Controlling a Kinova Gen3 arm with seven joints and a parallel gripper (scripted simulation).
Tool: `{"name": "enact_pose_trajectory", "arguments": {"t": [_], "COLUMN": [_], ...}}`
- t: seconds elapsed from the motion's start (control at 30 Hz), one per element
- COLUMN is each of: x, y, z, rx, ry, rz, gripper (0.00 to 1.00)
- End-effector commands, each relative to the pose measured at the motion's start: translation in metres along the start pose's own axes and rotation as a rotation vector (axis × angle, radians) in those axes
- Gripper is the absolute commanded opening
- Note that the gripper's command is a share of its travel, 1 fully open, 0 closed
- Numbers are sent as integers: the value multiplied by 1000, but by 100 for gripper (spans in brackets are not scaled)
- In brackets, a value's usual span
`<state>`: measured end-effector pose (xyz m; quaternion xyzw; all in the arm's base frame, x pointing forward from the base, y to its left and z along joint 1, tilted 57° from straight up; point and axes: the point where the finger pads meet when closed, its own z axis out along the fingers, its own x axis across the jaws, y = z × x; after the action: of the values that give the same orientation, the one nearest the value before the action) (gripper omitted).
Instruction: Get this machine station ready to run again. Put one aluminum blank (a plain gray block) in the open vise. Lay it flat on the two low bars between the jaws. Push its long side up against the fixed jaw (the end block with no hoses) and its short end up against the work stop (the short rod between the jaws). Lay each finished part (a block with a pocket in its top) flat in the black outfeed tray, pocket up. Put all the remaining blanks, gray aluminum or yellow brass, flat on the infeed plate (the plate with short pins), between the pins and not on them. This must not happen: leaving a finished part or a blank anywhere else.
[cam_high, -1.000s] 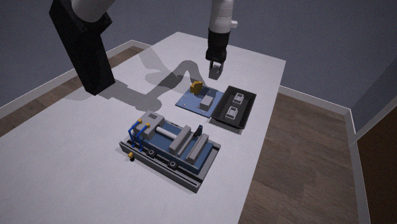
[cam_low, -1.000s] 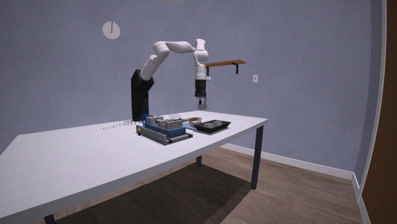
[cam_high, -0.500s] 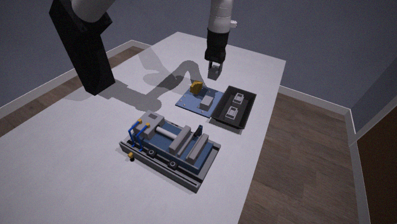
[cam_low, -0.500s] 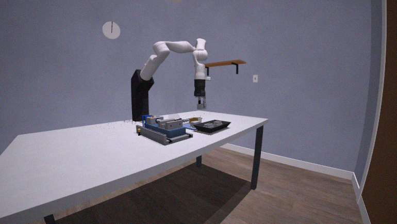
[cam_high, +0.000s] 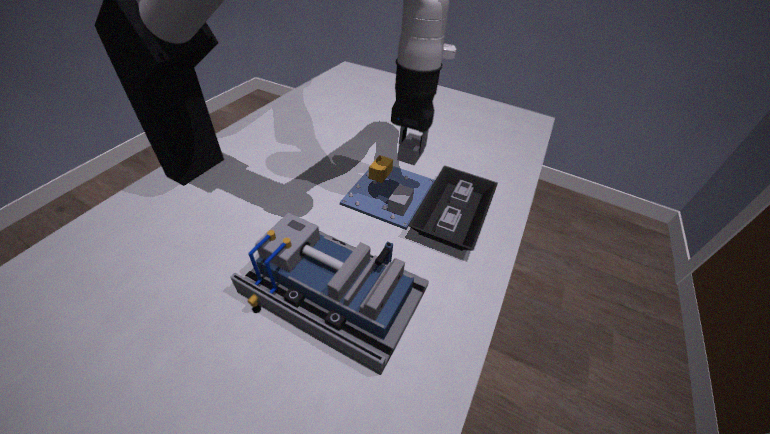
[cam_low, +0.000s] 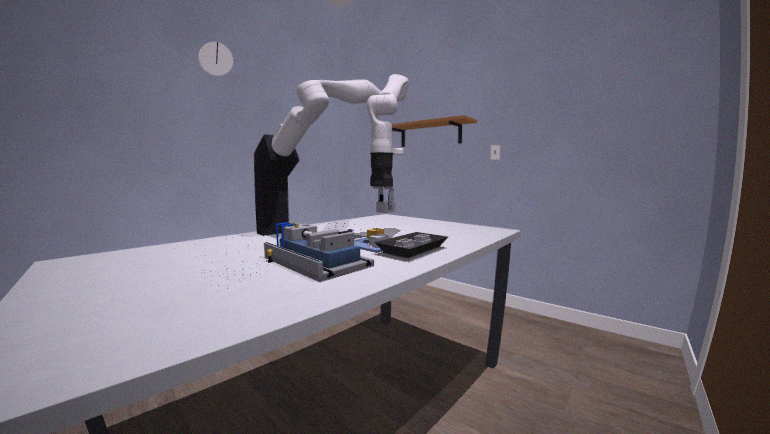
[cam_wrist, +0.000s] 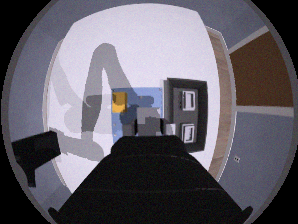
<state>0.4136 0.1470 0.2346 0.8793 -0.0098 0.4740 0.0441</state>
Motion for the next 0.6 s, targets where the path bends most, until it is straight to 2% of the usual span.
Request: {"name": "enact_pose_trajectory", "arguments": {"t": [0.0, 0.27, 0.33, 0.57], "x": [6, 15, 15, 24], "y": [22, 81, 81, 142], "z": [1, 2, 2, 2], "rx": [2, -15, -15, -22], "ry": [0, -7, -7, -18], "rz": [25, 40, 40, 39], "gripper": [0, 0, 0, 0]}}
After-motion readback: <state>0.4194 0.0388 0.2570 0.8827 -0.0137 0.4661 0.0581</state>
